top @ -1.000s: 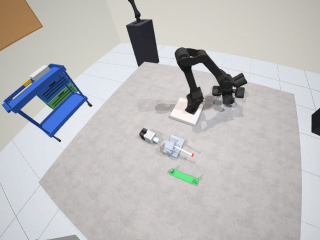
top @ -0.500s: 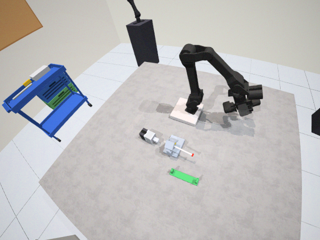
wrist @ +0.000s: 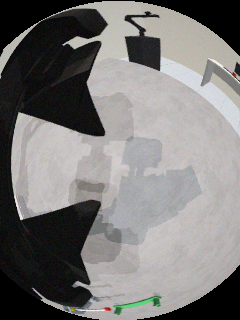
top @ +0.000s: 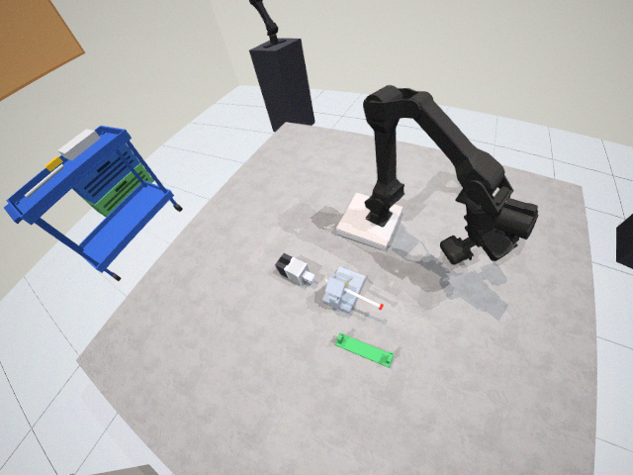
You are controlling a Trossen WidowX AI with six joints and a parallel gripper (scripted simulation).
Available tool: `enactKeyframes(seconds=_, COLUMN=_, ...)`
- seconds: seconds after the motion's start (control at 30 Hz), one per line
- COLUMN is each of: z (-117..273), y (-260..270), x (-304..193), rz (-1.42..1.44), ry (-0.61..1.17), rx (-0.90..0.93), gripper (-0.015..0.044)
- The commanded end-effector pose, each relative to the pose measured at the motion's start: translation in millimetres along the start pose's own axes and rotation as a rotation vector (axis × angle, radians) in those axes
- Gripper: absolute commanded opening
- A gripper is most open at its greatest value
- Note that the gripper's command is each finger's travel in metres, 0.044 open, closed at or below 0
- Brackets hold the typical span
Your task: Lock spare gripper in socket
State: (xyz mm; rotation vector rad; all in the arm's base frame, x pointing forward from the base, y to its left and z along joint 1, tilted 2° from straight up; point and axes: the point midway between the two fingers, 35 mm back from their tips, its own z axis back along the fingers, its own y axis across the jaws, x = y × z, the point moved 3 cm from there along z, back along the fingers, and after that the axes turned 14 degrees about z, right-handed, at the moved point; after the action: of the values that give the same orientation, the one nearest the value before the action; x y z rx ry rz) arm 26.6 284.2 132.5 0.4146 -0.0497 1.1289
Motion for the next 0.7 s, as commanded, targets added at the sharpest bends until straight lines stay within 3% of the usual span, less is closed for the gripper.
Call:
enactKeyframes(seconds=0.0, z=33.4, y=-56.6, x=25.4, rz=0.192, ry=0.009, rx=-0.116, gripper=0.0300)
enactKeyframes(seconds=0.67, z=144.8, y=-202.9, x=9.4, rz=0.682, ry=0.234, rx=-0.244, gripper=0.0300)
